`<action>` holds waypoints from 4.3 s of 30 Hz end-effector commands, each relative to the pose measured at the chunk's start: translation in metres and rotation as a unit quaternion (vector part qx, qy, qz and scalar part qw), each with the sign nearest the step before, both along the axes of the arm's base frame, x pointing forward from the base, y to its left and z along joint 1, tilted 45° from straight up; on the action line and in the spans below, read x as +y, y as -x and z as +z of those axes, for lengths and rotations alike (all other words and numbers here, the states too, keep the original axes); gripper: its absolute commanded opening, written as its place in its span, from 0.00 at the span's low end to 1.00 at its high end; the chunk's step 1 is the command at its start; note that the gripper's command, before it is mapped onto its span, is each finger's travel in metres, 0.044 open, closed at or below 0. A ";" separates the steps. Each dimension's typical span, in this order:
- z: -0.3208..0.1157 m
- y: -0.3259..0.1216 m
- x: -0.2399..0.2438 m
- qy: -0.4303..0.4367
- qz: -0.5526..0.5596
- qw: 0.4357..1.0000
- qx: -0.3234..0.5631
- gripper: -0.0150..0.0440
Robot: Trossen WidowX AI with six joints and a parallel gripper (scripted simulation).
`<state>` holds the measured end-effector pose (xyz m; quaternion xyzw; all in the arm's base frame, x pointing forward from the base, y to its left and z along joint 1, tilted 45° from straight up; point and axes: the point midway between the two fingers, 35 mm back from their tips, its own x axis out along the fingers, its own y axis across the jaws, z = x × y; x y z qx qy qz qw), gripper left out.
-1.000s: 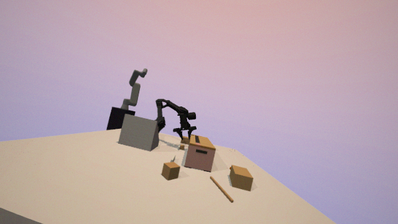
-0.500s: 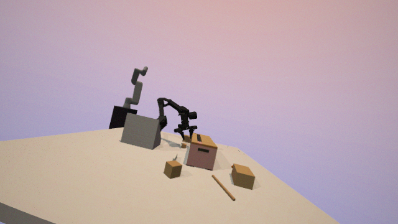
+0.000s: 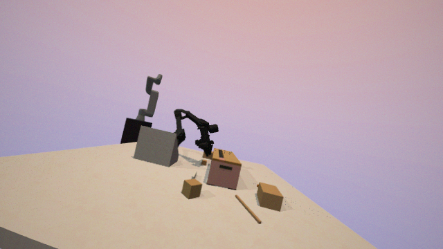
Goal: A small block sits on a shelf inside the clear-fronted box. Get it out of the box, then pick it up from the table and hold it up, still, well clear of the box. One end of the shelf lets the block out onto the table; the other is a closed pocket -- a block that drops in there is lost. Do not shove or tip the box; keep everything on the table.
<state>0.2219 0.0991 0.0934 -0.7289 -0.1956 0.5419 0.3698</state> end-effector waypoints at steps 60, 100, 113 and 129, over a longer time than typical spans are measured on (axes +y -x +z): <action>-0.045 0.013 0.044 0.032 0.074 0.993 -0.085 0.37; 0.005 0.007 -0.004 -0.048 -0.064 0.994 0.074 0.25; 0.009 0.007 -0.010 -0.133 -0.219 0.932 0.257 0.25; 0.016 0.008 -0.016 -0.222 -0.388 0.769 0.458 0.25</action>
